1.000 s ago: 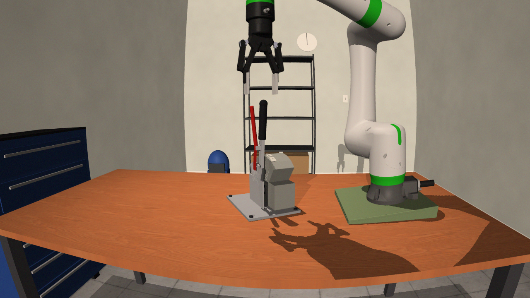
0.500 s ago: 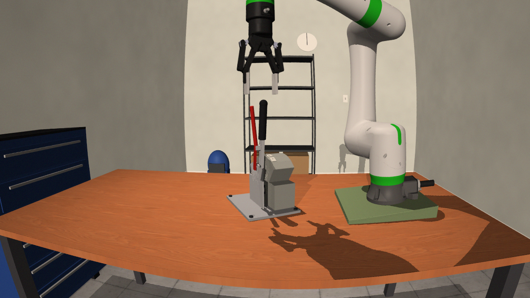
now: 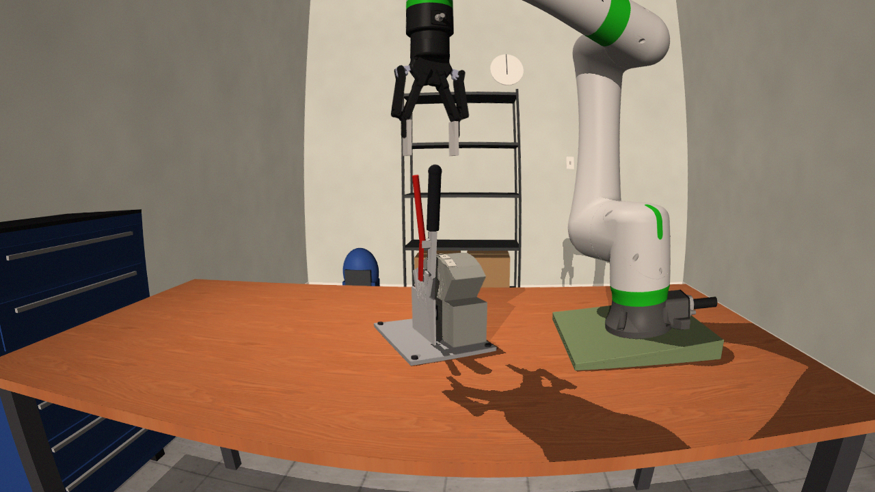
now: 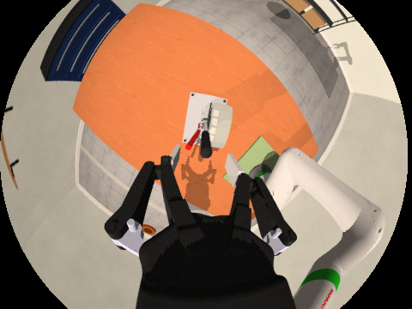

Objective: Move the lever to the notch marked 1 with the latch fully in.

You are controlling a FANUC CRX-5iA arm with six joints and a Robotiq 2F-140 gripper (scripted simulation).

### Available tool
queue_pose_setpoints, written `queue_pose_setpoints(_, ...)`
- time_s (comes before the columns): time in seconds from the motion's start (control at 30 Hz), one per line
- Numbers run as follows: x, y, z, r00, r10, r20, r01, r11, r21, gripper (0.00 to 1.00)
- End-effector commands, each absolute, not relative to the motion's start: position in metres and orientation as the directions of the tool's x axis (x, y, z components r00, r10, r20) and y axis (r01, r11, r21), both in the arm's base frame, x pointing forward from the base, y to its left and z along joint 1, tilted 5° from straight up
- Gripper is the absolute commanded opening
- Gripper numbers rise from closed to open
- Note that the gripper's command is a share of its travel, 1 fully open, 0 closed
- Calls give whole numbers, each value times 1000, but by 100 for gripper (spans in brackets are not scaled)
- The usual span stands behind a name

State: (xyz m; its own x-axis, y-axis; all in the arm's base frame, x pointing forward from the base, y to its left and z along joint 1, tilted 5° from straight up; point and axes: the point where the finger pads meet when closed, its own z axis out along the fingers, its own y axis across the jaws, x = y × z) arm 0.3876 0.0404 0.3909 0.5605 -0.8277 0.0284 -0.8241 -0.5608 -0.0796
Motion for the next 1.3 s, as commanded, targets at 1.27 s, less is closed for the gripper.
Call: queue_pose_setpoints(1.27,391,41,350,560,-828,29,-824,-561,-80,57)
